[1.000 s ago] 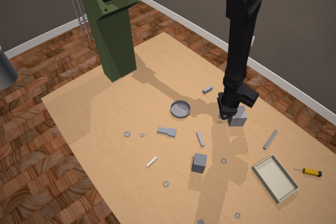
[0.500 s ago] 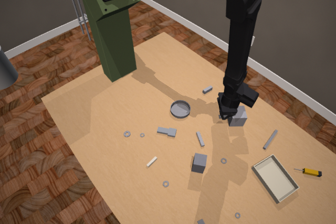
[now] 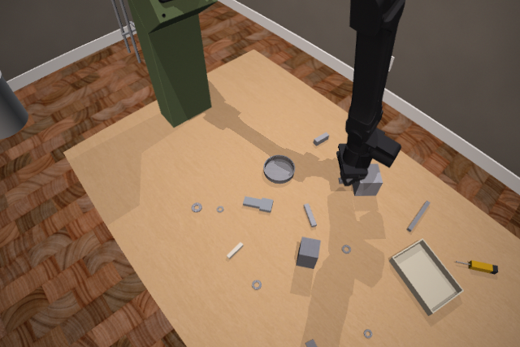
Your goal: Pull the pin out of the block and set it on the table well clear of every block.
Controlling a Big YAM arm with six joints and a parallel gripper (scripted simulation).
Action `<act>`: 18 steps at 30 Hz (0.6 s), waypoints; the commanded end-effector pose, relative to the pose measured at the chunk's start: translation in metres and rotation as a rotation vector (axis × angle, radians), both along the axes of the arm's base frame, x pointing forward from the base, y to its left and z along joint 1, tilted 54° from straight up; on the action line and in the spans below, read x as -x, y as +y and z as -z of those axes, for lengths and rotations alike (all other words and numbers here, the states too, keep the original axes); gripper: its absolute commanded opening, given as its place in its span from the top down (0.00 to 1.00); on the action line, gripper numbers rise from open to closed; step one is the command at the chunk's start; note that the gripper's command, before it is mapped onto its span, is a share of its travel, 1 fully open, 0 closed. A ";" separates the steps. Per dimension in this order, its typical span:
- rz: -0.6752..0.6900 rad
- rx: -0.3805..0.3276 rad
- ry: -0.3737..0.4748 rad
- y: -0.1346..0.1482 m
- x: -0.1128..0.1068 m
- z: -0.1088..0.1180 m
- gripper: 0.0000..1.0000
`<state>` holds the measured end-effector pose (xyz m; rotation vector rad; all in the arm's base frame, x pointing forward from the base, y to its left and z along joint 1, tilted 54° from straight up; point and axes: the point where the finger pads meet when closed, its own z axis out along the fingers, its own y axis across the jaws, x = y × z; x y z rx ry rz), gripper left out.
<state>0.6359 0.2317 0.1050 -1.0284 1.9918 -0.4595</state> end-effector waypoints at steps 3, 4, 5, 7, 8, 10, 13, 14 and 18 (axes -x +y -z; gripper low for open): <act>-0.004 0.003 -0.010 -0.001 -0.005 -0.001 0.53; -0.004 0.003 -0.010 -0.001 -0.005 -0.001 0.53; -0.004 0.003 -0.010 -0.001 -0.005 -0.001 0.53; -0.004 0.003 -0.009 -0.001 -0.006 -0.001 0.53; -0.004 0.003 -0.009 -0.001 -0.007 0.000 0.53; -0.004 0.003 -0.009 -0.001 -0.010 0.003 0.53; -0.004 0.003 -0.009 -0.001 -0.012 0.005 0.53; -0.004 0.003 -0.009 -0.001 -0.012 0.005 0.53; -0.004 0.003 -0.009 -0.001 -0.013 0.005 0.53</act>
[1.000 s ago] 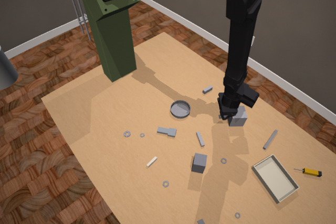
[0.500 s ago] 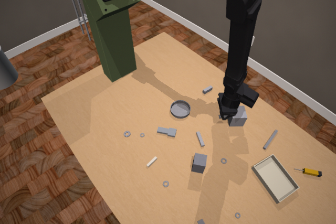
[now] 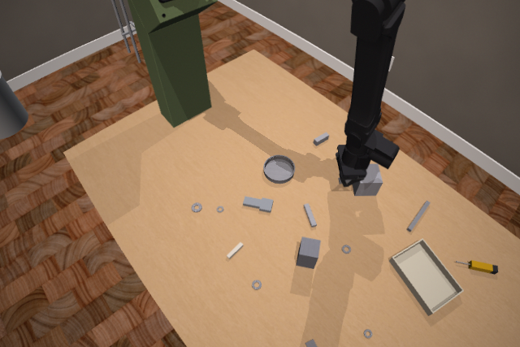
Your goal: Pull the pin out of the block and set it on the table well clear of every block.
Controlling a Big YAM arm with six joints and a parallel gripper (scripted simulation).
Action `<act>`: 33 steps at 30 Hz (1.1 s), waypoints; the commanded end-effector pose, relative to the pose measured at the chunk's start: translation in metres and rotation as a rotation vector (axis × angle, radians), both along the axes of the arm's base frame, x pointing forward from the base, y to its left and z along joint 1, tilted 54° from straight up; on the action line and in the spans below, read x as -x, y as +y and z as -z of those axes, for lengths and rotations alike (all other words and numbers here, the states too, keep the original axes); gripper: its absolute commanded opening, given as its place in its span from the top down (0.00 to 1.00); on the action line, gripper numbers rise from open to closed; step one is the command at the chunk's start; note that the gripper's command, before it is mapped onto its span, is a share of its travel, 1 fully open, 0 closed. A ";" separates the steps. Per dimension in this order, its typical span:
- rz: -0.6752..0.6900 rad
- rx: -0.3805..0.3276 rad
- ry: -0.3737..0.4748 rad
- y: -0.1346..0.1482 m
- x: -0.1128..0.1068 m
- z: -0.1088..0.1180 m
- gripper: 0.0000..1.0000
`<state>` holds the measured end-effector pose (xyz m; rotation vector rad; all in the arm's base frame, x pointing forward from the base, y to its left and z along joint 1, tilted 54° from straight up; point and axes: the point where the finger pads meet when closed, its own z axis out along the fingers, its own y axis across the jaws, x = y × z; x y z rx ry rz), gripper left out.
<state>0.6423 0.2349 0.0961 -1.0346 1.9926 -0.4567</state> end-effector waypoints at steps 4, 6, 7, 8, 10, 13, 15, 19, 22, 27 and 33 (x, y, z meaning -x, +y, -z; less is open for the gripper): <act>0.000 0.002 -0.013 -0.004 -0.006 -0.004 0.53; 0.001 0.002 -0.013 -0.005 -0.007 -0.004 0.53; 0.002 0.002 -0.014 -0.005 -0.007 -0.004 0.53; 0.003 0.002 -0.014 -0.006 -0.008 -0.004 0.53; 0.003 0.002 -0.014 -0.006 -0.008 -0.004 0.53; 0.003 0.002 -0.014 -0.006 -0.008 -0.004 0.53; 0.003 0.002 -0.014 -0.006 -0.008 -0.004 0.53; 0.003 0.002 -0.014 -0.006 -0.008 -0.004 1.00; 0.003 0.002 -0.014 -0.006 -0.008 -0.004 1.00; 0.003 0.002 -0.014 -0.006 -0.008 -0.004 1.00; 0.003 0.002 -0.014 -0.006 -0.008 -0.004 1.00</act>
